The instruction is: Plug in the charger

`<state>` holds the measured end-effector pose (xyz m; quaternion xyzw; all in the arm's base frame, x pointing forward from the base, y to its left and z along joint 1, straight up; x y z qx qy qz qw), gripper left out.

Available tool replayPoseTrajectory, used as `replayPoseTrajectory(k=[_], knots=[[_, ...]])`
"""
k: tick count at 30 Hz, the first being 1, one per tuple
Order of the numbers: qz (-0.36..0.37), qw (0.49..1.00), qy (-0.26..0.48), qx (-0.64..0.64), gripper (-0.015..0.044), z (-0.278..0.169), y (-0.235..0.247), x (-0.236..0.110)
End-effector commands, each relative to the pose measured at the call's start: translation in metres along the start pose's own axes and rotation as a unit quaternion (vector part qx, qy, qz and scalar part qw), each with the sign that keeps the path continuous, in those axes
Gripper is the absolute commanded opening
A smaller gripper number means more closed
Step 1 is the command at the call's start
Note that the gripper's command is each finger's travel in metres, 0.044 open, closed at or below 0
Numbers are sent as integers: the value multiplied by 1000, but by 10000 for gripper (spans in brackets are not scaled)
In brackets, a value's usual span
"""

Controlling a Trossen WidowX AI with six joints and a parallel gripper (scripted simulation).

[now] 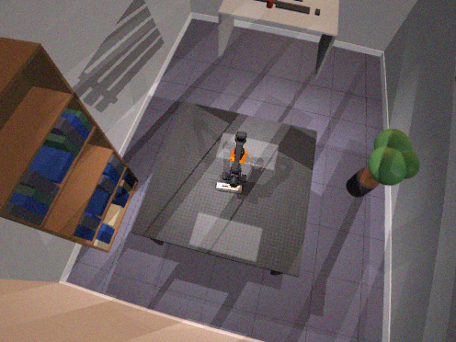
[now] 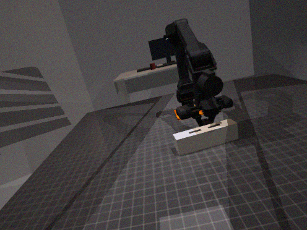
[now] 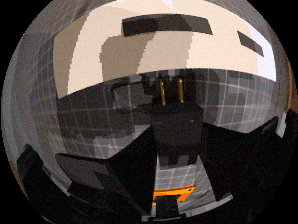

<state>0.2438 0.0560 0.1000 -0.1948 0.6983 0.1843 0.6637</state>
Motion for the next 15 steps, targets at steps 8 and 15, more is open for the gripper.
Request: replayPoseTrajectory(k=[8, 15], knots=[[2, 1000, 0, 3, 0, 4, 0, 1], [2, 1000, 0, 3, 0, 5, -1, 1]])
Point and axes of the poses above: the point midway between the two fingers, 35 mm back from their tips, its own x axis out along the fingers, its own y axis across the jaws, z = x × y, the point moved 5 cm from there along -x, back along the fingers, and after that the axes turned 15 degrees about -x, right-handed, at the moved point
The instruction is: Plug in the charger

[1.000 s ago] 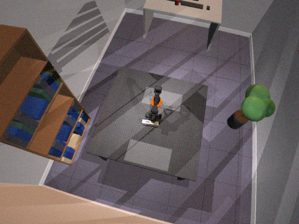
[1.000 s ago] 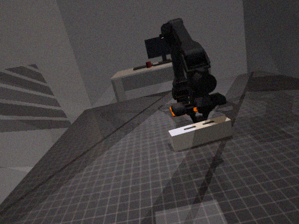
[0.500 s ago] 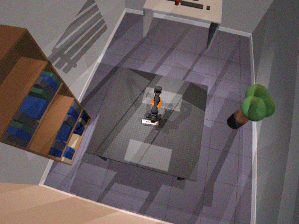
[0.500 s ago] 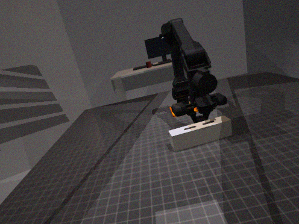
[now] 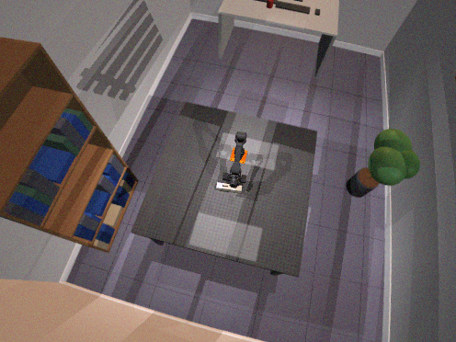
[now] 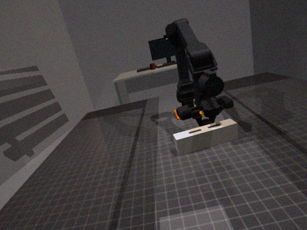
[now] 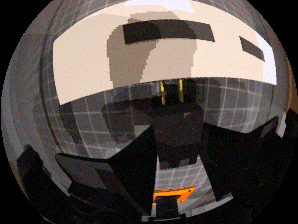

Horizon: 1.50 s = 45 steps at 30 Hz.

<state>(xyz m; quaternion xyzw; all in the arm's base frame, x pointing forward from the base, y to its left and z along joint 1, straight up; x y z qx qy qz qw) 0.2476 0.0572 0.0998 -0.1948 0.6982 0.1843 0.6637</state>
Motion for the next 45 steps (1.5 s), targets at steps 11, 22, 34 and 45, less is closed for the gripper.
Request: replayPoseTrajectory(k=[11, 22, 34, 45], knots=[[2, 1000, 0, 3, 0, 3, 0, 1], [2, 1000, 0, 3, 0, 3, 0, 0], [2, 1000, 0, 3, 0, 4, -1, 0], [2, 1000, 0, 3, 0, 7, -2, 0]])
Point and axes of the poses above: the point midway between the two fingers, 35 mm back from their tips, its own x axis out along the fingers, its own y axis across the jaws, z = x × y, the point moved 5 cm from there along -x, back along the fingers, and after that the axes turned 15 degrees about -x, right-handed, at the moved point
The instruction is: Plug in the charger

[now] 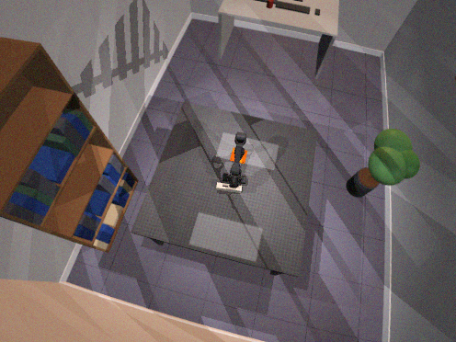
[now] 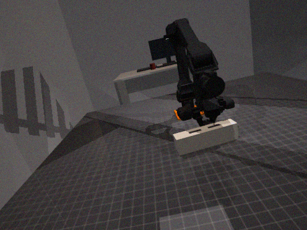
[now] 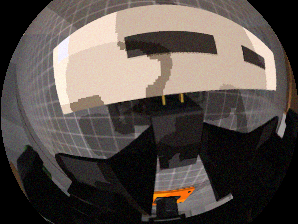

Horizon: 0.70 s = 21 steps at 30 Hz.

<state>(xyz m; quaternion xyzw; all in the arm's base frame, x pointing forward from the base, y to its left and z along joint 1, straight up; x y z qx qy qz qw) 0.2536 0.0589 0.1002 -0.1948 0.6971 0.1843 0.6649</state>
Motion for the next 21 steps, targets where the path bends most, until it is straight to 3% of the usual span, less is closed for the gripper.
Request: replayPoseTrajectory(k=[1, 21], knots=[[2, 1000, 1, 3, 0, 2, 0, 0], [2, 1000, 1, 3, 0, 8, -2, 0]])
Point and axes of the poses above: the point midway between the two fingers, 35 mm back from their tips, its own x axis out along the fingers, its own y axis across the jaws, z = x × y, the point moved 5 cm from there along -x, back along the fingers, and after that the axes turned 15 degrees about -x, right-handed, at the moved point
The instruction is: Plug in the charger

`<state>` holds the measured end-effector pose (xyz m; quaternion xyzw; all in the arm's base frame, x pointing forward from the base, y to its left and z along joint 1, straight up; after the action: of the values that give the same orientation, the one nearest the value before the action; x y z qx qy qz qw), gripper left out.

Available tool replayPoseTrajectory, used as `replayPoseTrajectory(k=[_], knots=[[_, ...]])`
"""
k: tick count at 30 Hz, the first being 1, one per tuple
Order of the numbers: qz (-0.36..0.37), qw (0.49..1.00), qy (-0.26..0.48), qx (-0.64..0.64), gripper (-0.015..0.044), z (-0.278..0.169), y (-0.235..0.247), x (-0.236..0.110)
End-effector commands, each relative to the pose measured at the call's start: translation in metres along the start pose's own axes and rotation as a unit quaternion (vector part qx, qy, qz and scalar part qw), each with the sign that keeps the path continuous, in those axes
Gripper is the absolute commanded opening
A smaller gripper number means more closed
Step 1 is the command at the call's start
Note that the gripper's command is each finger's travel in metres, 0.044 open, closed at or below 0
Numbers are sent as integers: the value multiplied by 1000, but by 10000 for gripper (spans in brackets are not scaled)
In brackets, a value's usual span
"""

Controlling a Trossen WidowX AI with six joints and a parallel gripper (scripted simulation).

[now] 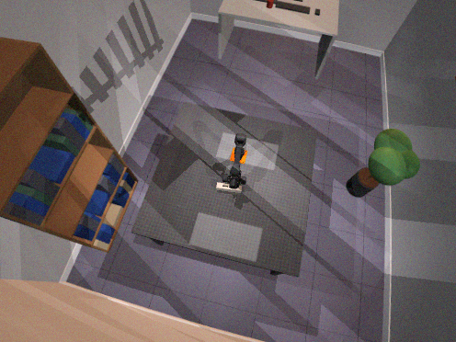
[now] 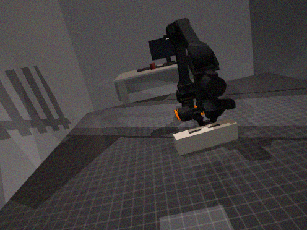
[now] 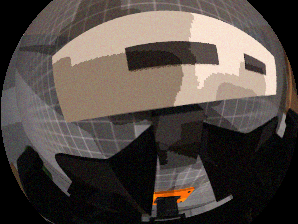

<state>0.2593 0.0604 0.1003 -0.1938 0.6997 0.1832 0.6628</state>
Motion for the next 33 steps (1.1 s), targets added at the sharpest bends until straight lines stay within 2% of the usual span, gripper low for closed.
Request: replayPoseTrajectory(k=[1, 33], knots=[[2, 1000, -2, 2, 0, 3, 0, 0], [1, 1000, -3, 2, 0, 14, -3, -2]])
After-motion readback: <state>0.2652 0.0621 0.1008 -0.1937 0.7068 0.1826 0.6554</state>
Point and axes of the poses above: the point midway between the two fingers, 35 mm back from their tips, its own x axis out along the fingers, its own y axis across the jaws, z = x × y, the point moved 5 cm from there along -x, back along the fingers, and after that the axes turned 15 degrees about -x, right-handed, at the moved point
